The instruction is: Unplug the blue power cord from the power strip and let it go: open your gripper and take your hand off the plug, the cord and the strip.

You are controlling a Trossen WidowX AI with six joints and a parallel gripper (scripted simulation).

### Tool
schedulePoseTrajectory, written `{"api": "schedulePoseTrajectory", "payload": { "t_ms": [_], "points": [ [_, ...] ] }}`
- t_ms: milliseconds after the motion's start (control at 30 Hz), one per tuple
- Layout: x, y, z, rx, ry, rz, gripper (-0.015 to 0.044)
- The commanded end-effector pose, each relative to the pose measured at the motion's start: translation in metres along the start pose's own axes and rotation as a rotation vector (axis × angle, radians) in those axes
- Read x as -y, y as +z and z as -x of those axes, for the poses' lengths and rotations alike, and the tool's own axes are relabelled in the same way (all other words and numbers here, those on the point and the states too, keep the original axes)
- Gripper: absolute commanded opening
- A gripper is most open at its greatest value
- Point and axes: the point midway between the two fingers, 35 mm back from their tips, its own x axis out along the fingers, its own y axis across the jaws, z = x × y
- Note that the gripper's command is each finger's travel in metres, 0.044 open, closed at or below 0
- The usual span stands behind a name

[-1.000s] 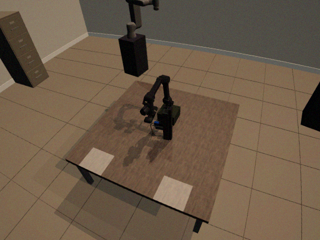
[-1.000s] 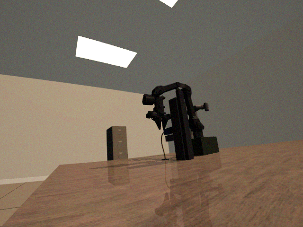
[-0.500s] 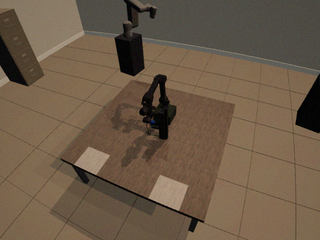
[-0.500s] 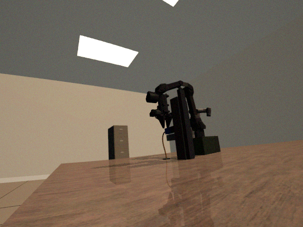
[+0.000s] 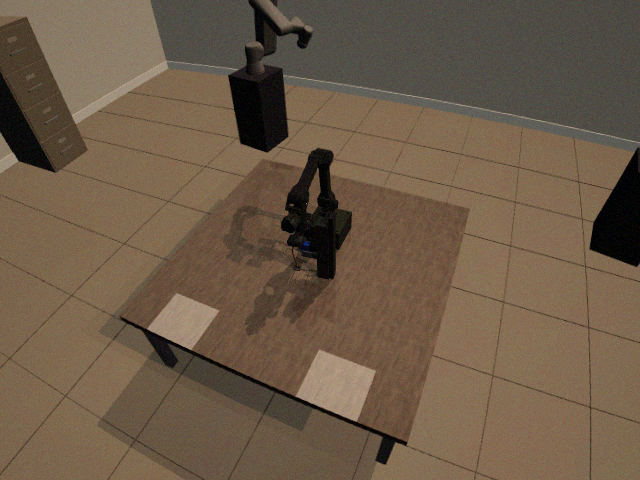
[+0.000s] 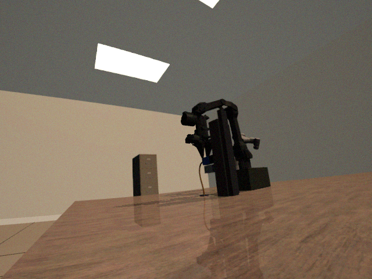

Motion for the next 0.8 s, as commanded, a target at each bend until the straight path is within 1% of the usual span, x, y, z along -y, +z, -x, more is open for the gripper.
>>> {"api": "schedulePoseTrajectory", "payload": {
  "t_ms": [0,100,233,500,767],
  "points": [
    [0.0000,-0.0009,-0.0044,-0.003,0.005,-0.003,0.0160],
    [0.0000,-0.0009,-0.0069,-0.003,0.005,-0.003,0.0160],
    [0.0004,-0.0002,-0.0043,0.000,0.002,0.000,0.0055],
    [0.0004,-0.0002,-0.0043,0.000,0.002,0.000,0.0002],
    [-0.0006,0.0082,-0.0042,0.000,0.002,0.000,0.0000]
  ]
}}
